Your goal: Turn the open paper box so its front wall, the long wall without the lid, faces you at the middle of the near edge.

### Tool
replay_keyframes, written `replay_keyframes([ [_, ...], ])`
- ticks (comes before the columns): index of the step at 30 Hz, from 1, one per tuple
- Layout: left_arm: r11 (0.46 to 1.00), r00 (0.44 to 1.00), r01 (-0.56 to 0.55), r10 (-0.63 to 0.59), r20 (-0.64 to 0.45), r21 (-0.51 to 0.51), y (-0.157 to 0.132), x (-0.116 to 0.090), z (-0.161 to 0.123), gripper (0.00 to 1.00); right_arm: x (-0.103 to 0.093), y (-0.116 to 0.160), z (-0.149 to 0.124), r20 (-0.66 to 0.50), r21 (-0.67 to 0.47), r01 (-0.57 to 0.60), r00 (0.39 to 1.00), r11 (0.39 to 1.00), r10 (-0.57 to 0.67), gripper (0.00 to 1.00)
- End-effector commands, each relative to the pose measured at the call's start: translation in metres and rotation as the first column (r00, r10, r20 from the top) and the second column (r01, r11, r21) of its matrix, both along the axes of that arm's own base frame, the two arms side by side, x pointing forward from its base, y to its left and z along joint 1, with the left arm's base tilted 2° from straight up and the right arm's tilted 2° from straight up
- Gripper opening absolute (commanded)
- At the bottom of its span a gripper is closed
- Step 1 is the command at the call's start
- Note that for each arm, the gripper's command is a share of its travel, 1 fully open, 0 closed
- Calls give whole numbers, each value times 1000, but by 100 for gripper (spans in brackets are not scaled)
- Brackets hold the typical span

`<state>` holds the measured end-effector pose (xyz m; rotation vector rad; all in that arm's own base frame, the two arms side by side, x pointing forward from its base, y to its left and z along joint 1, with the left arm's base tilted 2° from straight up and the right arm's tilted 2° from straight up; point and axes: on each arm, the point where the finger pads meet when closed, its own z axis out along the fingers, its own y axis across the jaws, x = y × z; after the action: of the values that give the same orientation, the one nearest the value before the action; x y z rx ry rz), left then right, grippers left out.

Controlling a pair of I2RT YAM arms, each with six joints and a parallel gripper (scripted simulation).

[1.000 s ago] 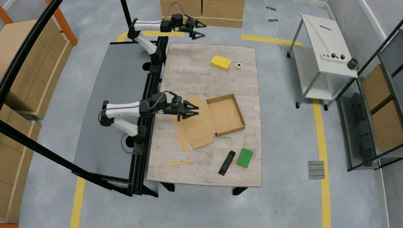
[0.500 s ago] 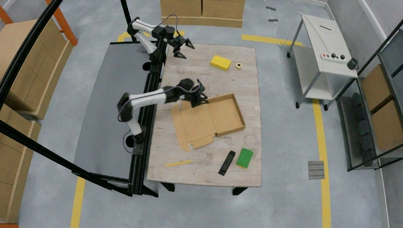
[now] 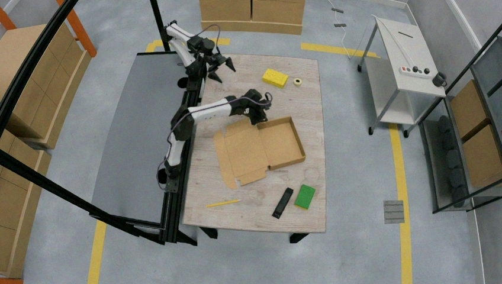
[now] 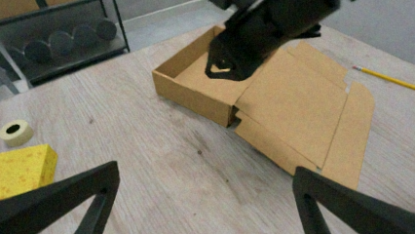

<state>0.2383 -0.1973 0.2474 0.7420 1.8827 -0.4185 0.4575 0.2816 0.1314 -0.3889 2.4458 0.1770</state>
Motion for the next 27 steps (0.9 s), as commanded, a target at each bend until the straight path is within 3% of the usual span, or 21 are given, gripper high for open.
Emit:
replay_keyframes([
  [1, 1000, 1000, -20, 20, 4, -8, 2, 2, -3, 100, 4, 10, -16, -73, -8, -4, 997, 1000, 3, 29],
  [27, 998, 998, -57, 57, -8, 5, 6, 12, -30, 100, 33, 19, -47, -64, -10, -11, 998, 1000, 10, 29],
])
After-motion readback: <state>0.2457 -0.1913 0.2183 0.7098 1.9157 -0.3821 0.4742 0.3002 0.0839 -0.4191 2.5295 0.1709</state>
